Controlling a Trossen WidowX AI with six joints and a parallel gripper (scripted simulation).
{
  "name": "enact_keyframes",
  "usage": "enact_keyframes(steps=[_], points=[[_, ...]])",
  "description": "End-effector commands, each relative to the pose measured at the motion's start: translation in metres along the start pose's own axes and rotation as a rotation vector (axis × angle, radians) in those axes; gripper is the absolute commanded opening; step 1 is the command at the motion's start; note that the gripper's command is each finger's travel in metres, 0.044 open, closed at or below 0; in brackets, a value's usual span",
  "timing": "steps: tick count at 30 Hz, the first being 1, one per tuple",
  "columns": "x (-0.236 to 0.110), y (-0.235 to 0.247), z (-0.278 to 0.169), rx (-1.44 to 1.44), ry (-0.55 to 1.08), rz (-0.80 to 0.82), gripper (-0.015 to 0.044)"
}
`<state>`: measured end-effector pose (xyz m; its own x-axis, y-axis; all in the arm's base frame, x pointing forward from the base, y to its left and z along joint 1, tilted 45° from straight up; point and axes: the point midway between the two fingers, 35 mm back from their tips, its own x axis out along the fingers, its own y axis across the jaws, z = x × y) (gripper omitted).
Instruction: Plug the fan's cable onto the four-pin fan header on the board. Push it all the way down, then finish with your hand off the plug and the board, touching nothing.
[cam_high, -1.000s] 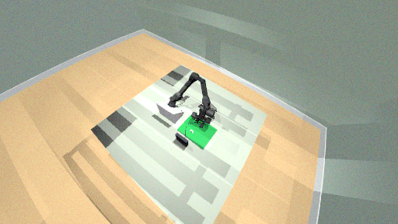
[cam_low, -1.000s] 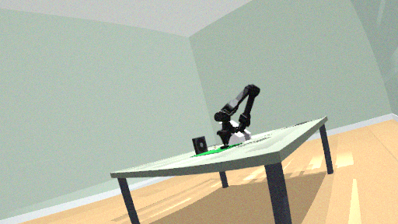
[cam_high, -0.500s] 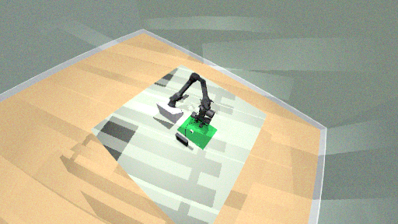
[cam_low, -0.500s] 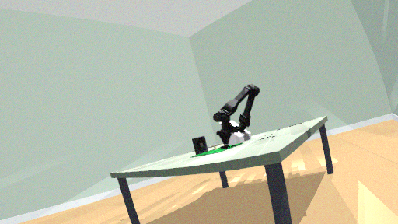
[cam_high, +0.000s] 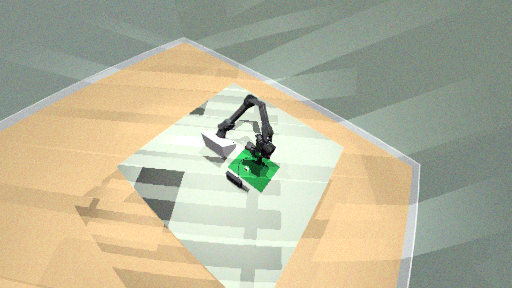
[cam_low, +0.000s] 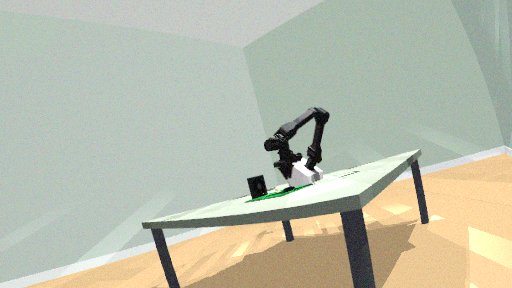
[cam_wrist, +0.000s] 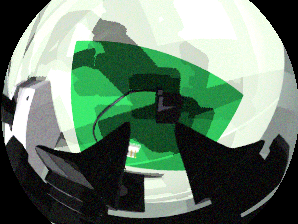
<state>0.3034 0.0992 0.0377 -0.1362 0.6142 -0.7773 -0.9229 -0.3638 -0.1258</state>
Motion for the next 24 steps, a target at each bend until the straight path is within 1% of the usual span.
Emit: enact_keyframes(steps=[1, 8, 9, 24], points=[[-0.014, -0.002, -0.002, -0.005, -0.046, -0.009, 0.0205], [-0.032, -0.002, -0.005, -0.004, -0.105, -0.021, 0.0205], [-0.024, 0.000, -0.004, 0.002, -0.080, -0.011, 0.0205], [-0.024, 0.000, -0.004, 0.002, -0.080, -0.011, 0.0205]])
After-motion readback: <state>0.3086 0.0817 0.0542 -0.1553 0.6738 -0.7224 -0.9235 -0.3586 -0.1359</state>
